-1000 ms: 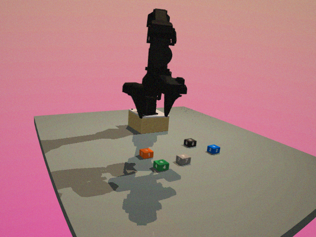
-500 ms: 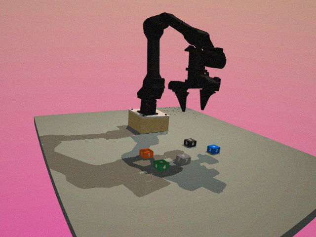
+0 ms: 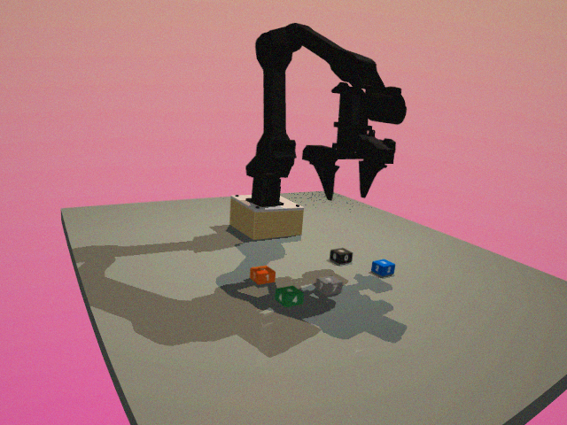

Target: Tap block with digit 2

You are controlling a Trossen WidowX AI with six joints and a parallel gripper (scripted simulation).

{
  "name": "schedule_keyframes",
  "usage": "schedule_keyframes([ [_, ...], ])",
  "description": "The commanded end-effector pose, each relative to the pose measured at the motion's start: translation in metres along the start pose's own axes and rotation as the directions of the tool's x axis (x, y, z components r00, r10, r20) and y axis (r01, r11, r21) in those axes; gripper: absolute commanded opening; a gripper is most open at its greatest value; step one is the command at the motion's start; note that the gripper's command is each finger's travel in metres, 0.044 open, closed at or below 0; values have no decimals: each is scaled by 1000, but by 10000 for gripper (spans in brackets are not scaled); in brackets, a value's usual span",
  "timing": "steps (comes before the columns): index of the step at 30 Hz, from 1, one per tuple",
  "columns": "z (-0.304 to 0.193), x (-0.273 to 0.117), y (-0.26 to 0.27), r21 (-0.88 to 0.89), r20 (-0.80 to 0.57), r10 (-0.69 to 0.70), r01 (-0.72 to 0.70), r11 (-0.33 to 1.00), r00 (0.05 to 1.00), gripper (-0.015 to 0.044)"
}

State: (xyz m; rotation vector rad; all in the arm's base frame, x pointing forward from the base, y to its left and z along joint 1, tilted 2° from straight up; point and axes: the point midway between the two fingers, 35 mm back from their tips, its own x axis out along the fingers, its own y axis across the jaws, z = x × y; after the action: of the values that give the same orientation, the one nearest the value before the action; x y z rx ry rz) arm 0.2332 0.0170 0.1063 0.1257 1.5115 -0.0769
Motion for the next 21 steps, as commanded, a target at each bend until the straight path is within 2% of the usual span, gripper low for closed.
schedule_keyframes([
  [1, -1, 1, 0, 5, -2, -3, 3, 1000, 1000, 400],
  [5, 6, 0, 3, 5, -2, -3, 3, 1000, 1000, 400],
  [13, 83, -1, 49, 5, 5, 2, -2, 1000, 1000, 400],
  [21, 85, 0, 51, 5, 5, 2, -2, 1000, 1000, 400],
])
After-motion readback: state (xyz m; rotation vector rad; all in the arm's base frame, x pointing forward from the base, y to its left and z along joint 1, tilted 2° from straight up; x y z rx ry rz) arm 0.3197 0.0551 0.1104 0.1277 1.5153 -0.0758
